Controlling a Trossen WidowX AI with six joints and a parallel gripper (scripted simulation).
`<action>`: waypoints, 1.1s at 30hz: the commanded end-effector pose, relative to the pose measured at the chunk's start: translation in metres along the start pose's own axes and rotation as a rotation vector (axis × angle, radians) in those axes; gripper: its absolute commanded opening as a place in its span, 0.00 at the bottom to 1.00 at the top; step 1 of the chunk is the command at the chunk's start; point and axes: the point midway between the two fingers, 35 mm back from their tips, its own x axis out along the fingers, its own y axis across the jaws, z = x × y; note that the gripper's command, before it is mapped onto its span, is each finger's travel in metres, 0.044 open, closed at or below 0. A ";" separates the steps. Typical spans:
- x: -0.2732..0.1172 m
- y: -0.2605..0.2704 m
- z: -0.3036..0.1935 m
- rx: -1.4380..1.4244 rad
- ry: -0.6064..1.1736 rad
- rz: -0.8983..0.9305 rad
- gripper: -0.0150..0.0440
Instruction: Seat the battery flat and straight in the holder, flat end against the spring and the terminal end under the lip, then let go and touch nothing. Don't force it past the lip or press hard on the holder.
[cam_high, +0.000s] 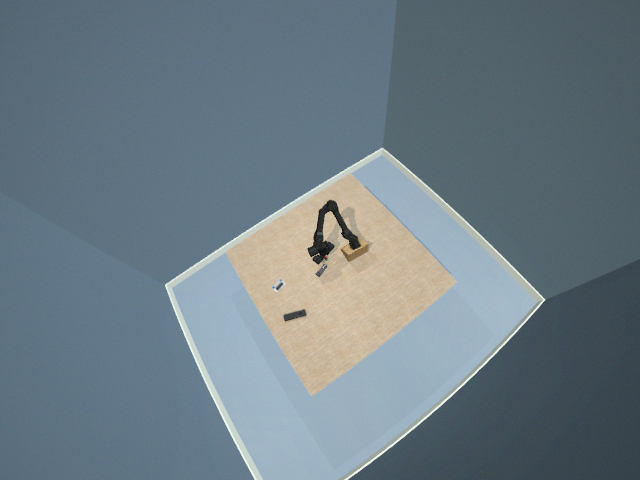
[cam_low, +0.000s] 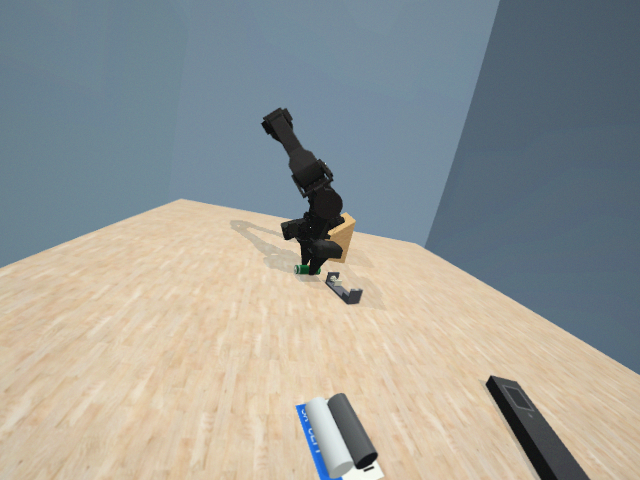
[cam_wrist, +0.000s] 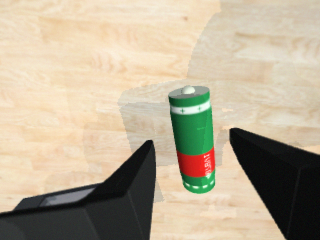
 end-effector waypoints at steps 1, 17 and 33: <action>0.006 -0.001 0.000 -0.009 -0.004 -0.004 0.66; 0.006 -0.001 0.000 -0.009 -0.004 -0.004 0.39; -0.047 0.012 -0.004 -0.213 0.000 -0.002 0.39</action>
